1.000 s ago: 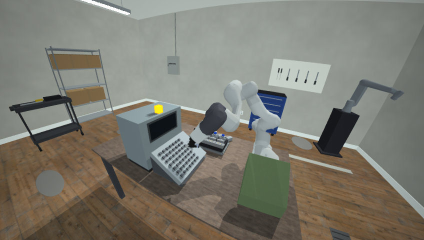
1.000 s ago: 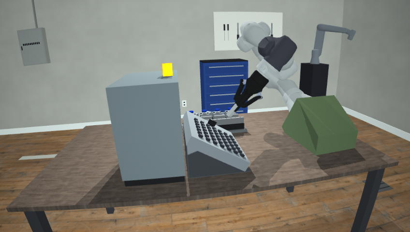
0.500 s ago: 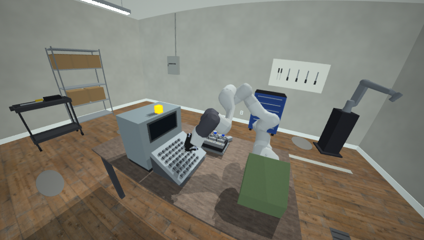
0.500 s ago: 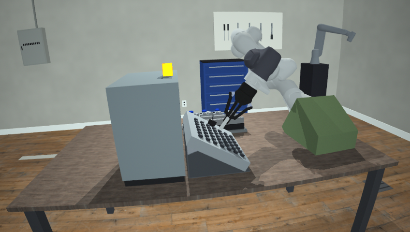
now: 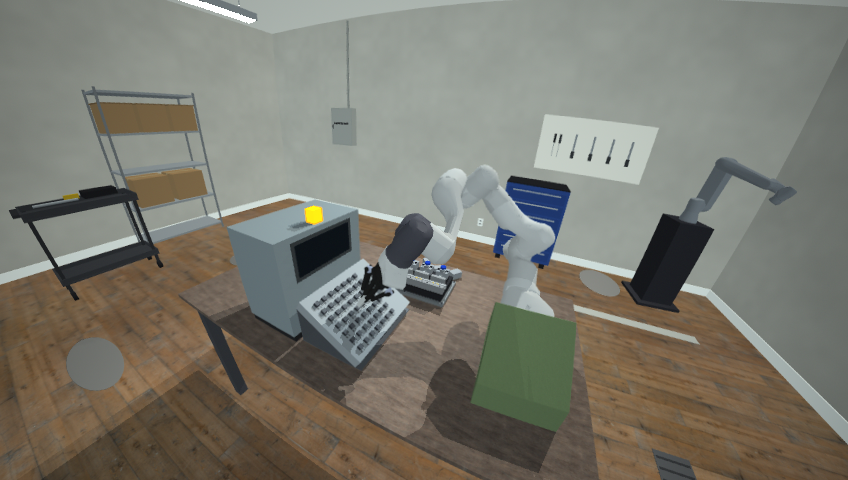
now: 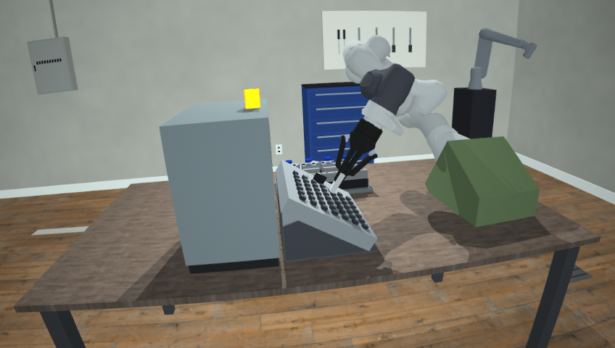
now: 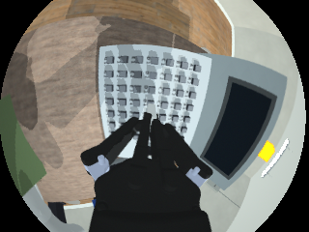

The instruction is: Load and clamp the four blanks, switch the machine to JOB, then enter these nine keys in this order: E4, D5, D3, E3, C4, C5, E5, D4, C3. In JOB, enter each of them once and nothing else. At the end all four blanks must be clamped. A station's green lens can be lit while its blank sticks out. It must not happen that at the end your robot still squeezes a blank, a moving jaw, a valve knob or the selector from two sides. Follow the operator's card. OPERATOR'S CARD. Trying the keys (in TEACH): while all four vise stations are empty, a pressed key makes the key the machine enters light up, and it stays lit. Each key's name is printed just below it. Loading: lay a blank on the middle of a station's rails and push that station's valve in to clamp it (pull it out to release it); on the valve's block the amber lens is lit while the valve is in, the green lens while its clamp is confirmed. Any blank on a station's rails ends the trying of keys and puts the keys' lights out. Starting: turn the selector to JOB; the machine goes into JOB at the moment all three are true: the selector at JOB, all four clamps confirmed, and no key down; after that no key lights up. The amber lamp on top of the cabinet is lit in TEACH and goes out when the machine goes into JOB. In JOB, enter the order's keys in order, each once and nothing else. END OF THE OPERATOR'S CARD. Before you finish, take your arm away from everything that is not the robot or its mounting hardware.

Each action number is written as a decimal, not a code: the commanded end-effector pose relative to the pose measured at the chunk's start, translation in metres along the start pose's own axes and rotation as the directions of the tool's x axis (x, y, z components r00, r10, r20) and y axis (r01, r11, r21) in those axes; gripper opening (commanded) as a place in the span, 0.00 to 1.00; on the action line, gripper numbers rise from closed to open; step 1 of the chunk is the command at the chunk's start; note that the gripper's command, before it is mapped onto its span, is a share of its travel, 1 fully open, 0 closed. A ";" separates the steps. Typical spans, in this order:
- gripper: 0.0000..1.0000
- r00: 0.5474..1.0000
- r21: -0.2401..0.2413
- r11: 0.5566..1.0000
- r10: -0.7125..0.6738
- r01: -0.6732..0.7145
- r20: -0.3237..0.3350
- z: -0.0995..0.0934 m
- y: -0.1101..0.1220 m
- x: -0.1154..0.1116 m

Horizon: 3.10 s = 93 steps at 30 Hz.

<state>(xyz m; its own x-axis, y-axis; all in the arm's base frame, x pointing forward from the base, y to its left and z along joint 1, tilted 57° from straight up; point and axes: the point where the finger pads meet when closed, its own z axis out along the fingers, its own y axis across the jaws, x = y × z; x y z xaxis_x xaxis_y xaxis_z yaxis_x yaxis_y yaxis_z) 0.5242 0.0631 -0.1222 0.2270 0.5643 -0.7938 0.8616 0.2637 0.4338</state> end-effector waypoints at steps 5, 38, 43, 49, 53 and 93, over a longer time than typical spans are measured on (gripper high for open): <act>0.00 0.992 0.009 0.992 -0.126 0.127 -0.013 0.007 0.000 0.005; 0.00 0.992 0.009 0.992 -0.126 0.127 -0.013 0.011 -0.001 0.005; 0.00 0.992 0.009 0.992 -0.126 0.127 -0.013 0.013 -0.001 0.005; 0.00 0.992 0.009 0.992 -0.126 0.127 -0.013 0.017 -0.001 0.005; 0.00 0.992 0.009 0.992 -0.126 0.127 -0.013 0.018 -0.001 0.005; 0.00 0.992 0.009 0.992 -0.126 0.127 -0.013 0.025 -0.001 0.005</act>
<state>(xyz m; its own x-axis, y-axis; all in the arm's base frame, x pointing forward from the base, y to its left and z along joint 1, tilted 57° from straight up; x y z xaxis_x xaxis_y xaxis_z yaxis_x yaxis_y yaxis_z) 0.5341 0.0481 -0.1353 0.1161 0.5360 -0.8362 0.8876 0.3218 0.3295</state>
